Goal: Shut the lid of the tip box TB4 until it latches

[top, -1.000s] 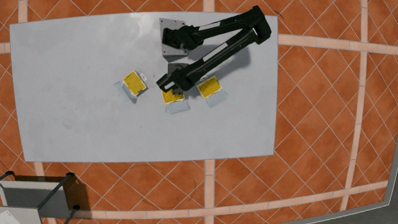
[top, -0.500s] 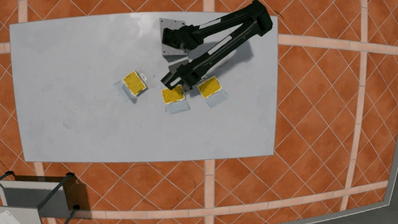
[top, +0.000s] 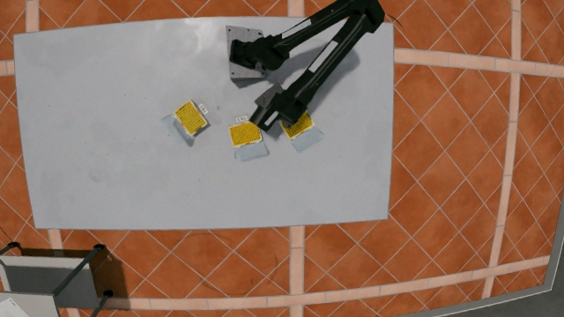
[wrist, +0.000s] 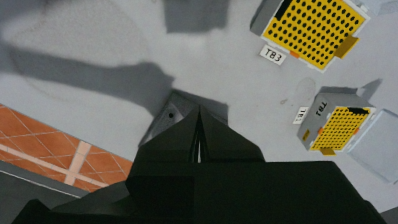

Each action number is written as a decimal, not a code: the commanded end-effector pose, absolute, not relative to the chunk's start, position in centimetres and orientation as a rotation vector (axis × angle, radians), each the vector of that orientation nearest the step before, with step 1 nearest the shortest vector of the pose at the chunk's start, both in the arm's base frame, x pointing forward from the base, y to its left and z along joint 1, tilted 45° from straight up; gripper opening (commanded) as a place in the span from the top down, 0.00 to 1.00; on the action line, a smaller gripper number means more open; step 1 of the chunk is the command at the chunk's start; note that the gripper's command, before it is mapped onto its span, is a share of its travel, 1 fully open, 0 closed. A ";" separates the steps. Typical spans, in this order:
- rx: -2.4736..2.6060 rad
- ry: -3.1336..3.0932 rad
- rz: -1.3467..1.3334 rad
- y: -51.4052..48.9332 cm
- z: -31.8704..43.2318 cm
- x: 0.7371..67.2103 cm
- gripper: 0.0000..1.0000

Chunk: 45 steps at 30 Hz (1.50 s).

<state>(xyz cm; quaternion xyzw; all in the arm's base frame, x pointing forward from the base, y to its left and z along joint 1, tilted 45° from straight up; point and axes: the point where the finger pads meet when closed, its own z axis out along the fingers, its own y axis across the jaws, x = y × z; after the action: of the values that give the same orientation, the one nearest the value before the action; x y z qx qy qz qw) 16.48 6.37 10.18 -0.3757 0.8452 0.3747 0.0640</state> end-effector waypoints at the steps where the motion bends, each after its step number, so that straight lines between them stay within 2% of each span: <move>1: -1.127 2.568 1.154 6.3 9.8 16.3 1.00; 13: -1.557 2.284 0.852 10.0 15.5 15.9 1.00; 16: -1.587 2.287 0.870 10.3 14.2 14.4 1.00; 45: -2.293 1.425 0.221 10.3 14.3 14.6 1.00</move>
<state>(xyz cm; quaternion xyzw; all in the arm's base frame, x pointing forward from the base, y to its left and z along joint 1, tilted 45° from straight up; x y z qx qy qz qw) 14.34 10.05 13.93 -0.7924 0.5684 0.1059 0.1948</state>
